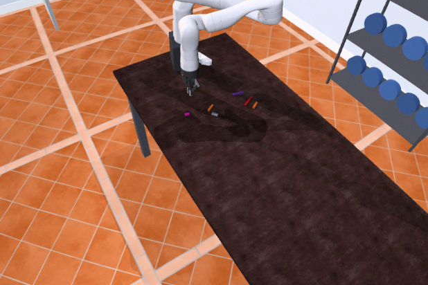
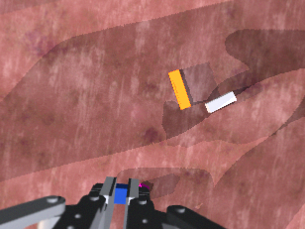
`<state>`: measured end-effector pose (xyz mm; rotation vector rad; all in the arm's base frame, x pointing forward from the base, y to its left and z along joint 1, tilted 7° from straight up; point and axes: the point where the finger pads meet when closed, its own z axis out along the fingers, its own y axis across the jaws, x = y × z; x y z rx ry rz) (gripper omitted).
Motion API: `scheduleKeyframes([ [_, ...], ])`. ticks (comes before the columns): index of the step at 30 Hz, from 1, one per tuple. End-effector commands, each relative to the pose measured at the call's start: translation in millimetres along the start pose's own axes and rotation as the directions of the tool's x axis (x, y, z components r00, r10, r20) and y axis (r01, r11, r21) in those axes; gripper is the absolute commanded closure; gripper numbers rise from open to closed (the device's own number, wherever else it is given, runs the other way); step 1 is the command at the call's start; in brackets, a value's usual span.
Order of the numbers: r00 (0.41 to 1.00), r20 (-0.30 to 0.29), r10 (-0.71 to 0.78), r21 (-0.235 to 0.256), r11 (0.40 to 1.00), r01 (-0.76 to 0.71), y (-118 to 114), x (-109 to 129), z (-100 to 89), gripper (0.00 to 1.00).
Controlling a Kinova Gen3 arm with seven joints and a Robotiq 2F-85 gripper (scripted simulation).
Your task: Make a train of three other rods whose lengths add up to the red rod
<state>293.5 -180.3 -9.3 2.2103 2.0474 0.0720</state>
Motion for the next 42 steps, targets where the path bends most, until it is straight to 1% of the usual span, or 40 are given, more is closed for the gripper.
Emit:
scheduleKeyframes([
  [1,1.000,-0.005,0.007,0.001,1.000,-0.007,-0.7,2.6,-1.5,0.95],
  [8,1.000,-0.006,0.017,0.002,1.000,-0.017,5.2,5.3,-1.2,0.95],
  [17,0.996,-0.009,0.086,0.005,0.996,-0.086,29.7,24.0,-0.7,0.95],
  [19,0.996,-0.009,0.086,0.005,0.996,-0.086,29.7,24.0,-0.7,0.95],
  [25,0.987,-0.009,0.162,0.007,0.987,-0.162,53.6,45.1,-0.6,0.95],
  [34,0.961,-0.009,0.277,0.007,0.961,-0.277,88.2,84.5,-1.1,0.95],
  [36,0.961,-0.009,0.277,0.007,0.961,-0.277,88.2,84.5,-1.1,0.95],
  [42,0.944,-0.009,0.330,0.006,0.944,-0.330,103.4,106.4,-1.7,0.95],
])
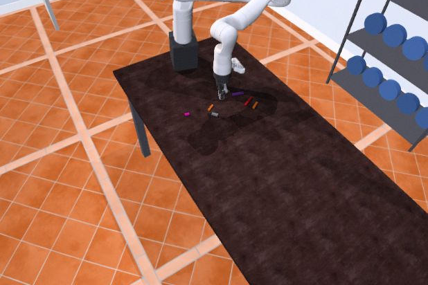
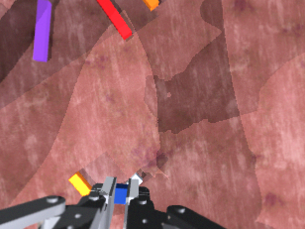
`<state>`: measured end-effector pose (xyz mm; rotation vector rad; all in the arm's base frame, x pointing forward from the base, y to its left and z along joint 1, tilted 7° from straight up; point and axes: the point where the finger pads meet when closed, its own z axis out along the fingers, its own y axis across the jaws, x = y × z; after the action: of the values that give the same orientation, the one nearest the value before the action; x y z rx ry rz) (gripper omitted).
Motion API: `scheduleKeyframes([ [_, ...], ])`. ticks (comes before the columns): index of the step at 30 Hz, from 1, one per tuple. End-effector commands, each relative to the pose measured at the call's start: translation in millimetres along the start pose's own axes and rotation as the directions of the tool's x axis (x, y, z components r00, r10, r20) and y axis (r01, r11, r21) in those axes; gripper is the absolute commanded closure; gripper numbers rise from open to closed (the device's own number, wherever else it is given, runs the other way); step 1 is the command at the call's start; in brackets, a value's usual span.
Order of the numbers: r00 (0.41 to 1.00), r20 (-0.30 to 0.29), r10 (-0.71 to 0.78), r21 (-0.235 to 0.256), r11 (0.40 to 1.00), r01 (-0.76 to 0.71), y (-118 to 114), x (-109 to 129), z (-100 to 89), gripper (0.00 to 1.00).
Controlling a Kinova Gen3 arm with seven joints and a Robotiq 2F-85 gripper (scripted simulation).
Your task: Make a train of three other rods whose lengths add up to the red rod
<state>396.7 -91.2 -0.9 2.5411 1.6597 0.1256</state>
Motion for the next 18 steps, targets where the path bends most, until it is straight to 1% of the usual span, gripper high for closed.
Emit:
scheduleKeyframes([
  [1,1.000,0.010,0.005,0.002,1.000,-0.005,3.7,14.7,-0.3,0.95],
  [4,1.000,0.010,0.020,0.001,1.000,-0.020,5.2,21.8,-0.4,0.95],
  [18,0.999,0.011,0.037,0.000,0.999,-0.037,6.8,24.9,-0.5,0.95],
])
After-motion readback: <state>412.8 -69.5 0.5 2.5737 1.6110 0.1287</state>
